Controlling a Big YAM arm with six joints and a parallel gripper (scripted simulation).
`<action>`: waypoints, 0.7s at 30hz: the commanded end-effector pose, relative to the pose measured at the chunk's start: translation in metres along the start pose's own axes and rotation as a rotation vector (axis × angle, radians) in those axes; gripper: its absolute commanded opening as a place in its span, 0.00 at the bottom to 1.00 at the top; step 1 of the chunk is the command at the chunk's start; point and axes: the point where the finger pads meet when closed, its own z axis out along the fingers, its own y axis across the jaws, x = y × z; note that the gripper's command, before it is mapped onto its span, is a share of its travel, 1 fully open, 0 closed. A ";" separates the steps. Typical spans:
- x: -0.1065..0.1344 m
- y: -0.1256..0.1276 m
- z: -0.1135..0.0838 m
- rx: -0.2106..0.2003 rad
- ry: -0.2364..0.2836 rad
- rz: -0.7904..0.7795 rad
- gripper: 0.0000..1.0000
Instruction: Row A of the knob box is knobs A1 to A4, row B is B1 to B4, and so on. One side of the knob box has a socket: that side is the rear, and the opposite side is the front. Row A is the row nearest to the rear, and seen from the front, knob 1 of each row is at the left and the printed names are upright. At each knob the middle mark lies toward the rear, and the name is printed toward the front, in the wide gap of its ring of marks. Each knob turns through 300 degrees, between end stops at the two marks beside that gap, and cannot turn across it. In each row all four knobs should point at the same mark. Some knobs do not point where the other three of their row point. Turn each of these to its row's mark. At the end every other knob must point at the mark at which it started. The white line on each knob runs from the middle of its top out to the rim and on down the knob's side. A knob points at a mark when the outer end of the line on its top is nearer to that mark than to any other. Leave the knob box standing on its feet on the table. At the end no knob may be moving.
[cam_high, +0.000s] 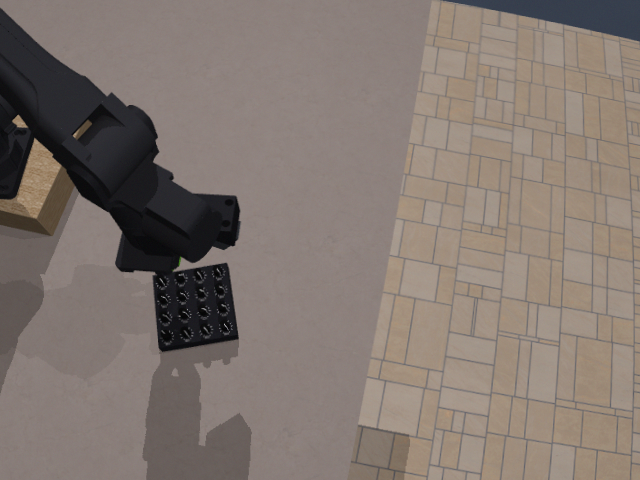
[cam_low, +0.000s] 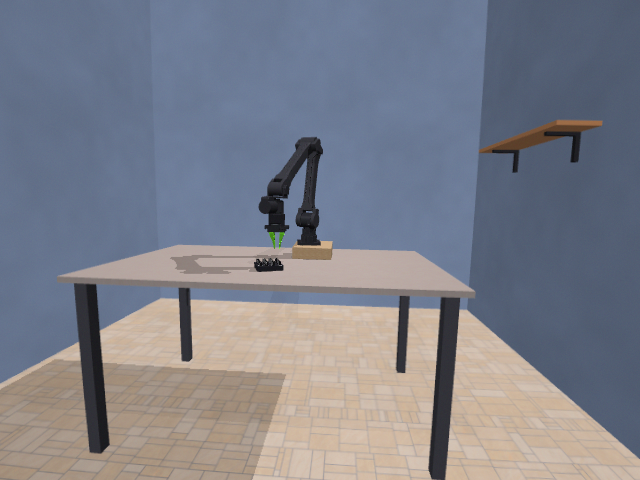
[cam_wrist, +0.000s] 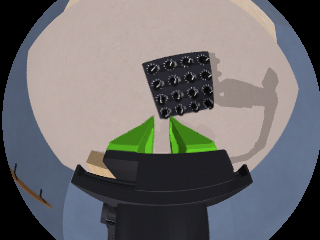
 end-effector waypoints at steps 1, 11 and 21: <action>-0.007 -0.001 0.003 0.009 -0.013 0.005 0.19; -0.013 -0.004 0.010 0.014 -0.023 0.005 0.19; -0.009 -0.001 0.025 0.011 -0.016 0.004 0.19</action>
